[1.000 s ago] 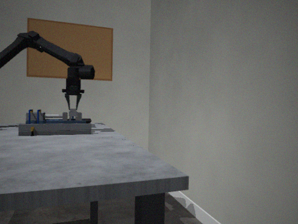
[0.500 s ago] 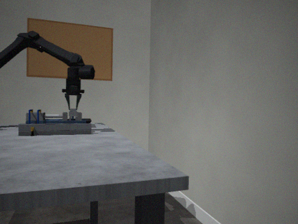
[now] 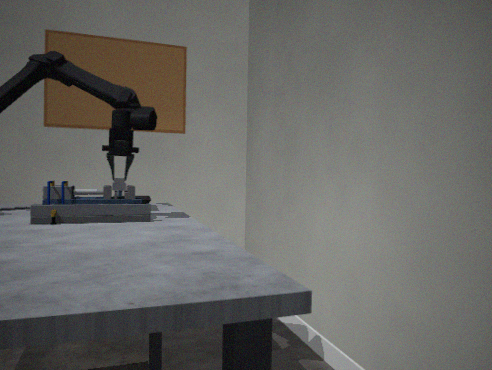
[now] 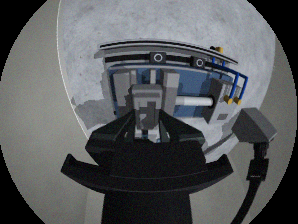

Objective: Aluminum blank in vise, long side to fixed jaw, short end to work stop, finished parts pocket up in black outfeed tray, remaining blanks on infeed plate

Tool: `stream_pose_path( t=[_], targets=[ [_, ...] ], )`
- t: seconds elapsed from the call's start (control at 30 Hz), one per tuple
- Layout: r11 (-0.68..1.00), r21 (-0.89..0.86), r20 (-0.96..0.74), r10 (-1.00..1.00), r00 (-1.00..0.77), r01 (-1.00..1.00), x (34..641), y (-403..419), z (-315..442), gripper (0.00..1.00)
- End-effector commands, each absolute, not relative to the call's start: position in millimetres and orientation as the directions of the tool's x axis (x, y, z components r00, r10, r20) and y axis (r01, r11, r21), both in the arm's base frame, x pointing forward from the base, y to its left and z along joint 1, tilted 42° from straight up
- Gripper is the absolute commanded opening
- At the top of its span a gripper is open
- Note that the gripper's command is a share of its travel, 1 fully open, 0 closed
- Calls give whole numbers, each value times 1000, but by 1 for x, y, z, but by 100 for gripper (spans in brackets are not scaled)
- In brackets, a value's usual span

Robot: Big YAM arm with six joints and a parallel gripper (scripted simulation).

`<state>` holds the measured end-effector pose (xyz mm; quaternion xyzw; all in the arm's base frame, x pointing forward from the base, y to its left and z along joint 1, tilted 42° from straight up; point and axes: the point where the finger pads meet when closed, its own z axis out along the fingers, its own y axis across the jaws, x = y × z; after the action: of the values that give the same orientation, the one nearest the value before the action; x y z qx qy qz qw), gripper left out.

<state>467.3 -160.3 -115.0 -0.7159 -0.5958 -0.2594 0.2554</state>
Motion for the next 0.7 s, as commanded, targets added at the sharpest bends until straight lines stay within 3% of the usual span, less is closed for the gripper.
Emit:
stream_pose_path(
  t=[0.0,0.67],
  targets=[
    [-192,9,660,738,138,981,481,-200,-85,0],
    [-193,16,658,741,135,981,480,-214,-68,0]
  ],
)
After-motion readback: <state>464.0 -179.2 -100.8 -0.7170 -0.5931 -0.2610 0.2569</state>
